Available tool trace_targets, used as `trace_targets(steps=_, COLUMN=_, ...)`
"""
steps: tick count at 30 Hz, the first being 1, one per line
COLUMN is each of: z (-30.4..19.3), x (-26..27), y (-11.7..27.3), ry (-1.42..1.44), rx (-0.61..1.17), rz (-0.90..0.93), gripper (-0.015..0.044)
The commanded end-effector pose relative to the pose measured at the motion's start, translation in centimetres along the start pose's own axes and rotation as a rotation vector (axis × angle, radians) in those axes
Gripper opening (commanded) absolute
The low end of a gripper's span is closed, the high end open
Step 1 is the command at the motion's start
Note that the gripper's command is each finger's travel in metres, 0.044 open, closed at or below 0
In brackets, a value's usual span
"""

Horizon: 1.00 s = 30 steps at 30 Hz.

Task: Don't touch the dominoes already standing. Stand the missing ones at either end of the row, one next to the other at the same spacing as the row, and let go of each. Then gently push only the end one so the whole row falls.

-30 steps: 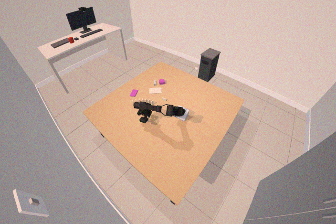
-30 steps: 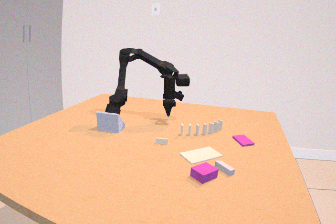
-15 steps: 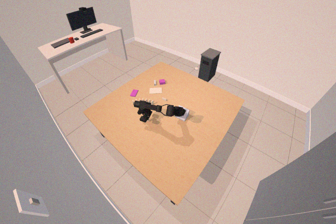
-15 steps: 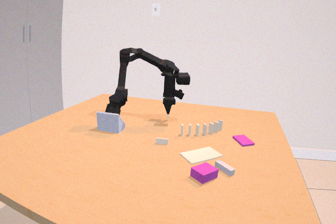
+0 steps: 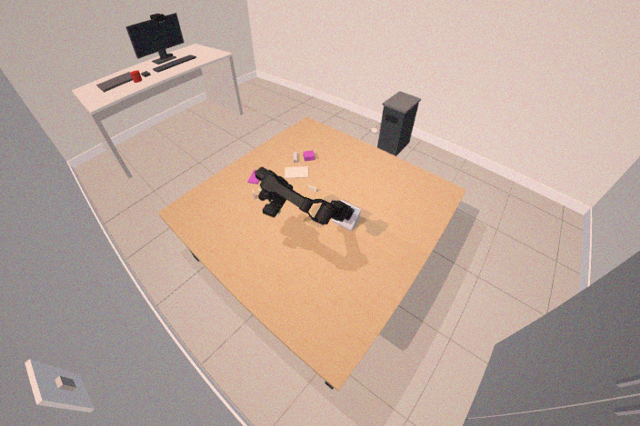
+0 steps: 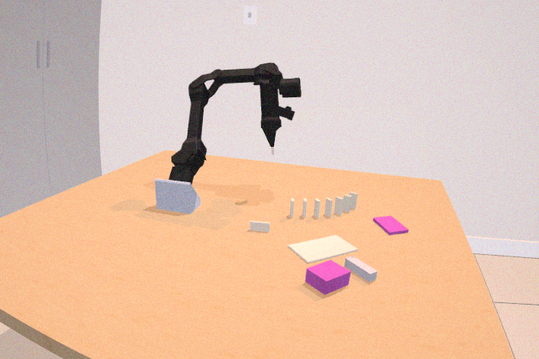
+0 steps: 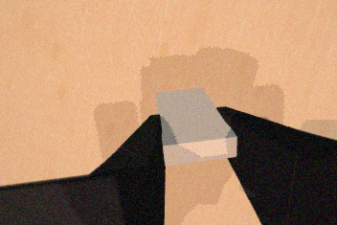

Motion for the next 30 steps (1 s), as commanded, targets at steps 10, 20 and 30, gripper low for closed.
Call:
trace_targets(steps=10, z=0.9, x=-17.7, y=-0.2, ry=0.025, rx=0.079, rz=0.0, gripper=0.0107)
trace_targets(steps=20, z=-0.5, x=-21.8, y=-0.4, ry=0.035, rx=0.088, rz=0.025, gripper=0.0107)
trace_targets(steps=30, z=-0.4, x=-22.1, y=-4.8, ry=0.035, rx=0.09, rz=0.019, gripper=0.0107)
Point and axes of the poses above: the point midway between the two fingers, 35 mm back from their tips, its own y axis back along the fingers, its own x axis across the jaws, z = x × y, the point moved 4 cm from there along y, back along the fingers, and after that the axes turned 9 degrees about y, right-handed, at the moved point
